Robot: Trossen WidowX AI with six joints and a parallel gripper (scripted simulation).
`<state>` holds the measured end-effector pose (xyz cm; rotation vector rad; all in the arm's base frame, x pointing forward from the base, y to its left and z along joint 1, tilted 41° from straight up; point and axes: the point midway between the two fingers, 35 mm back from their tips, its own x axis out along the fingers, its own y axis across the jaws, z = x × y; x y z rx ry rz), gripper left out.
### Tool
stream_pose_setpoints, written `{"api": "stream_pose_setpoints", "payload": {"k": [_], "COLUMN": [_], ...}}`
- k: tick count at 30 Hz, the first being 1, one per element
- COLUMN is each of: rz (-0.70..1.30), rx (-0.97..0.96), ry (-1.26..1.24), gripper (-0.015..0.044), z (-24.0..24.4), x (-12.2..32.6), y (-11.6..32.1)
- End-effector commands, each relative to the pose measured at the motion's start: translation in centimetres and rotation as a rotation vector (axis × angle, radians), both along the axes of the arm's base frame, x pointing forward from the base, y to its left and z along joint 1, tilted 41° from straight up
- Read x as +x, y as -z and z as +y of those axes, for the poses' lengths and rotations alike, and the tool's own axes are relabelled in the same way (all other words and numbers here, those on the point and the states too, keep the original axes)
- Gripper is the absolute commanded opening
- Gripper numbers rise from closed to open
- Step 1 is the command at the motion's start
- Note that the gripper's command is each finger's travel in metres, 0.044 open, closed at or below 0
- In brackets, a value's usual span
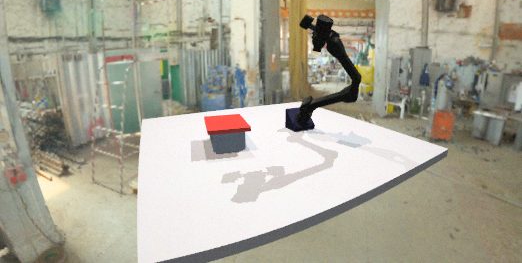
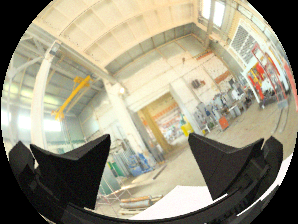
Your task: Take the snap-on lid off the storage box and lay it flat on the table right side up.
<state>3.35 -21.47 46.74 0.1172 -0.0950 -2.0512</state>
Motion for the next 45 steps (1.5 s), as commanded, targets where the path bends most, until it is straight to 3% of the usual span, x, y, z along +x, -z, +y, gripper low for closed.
{"api": "stream_pose_setpoints", "payload": {"k": [1,7,13,22,28,33,40,45], "rz": [-0.009,-0.204,-0.366,-0.700,-0.962,-1.106,-1.334,-1.348], "rx": [-0.003,0.024,0.135,0.482,0.865,1.133,1.751,1.809], "ry": [-0.005,-0.272,-0.503,-0.820,-0.934,-0.935,-0.747,-0.716], "gripper": [0.0374,0.0235,0.0235,0.0235,0.0235,0.0235,0.0235,0.0235], "z": [0.0,-2.1,-2.7,0.1,5.3,9.2,17.8,18.6], "x": [0.1,5.9,11.6,20.5,25.1,26.5,26.6,26.4], "y": [0.0,3.6,7.8,16.2,22.4,25.5,29.8,30.1]}}
